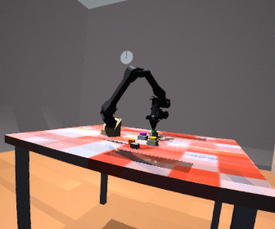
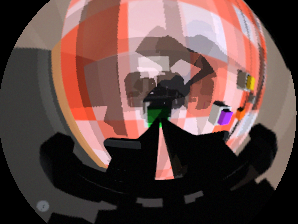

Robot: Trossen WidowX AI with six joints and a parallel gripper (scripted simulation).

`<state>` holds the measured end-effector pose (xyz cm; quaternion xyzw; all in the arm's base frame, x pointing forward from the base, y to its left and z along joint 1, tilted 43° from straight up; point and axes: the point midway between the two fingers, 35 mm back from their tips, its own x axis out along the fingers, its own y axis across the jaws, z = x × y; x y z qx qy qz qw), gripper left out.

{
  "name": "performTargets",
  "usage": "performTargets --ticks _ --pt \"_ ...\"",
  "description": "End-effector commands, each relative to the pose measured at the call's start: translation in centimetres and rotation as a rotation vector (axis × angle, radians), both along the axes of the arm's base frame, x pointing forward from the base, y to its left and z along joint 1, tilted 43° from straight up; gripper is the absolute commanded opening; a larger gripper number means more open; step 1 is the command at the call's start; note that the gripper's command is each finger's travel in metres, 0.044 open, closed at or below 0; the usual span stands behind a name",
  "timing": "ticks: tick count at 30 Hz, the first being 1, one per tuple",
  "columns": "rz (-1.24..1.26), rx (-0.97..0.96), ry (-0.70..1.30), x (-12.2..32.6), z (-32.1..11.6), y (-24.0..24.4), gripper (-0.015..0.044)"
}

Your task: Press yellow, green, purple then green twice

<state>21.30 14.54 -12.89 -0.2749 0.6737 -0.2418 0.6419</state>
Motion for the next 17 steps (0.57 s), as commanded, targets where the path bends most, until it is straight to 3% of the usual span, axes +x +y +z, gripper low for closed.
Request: performTargets --ticks 1,4,16,17 --pt "0.003 0.015 -0.011 0.2 1.7 1.8 0.002" --pt "0.003 0.015 -0.011 0.2 1.7 1.8 0.002" --pt "0.003 0.018 -0.011 2.0 4.9 7.5 0.0335" --pt "0.003 0.018 -0.011 2.0 4.9 7.5 0.0335"
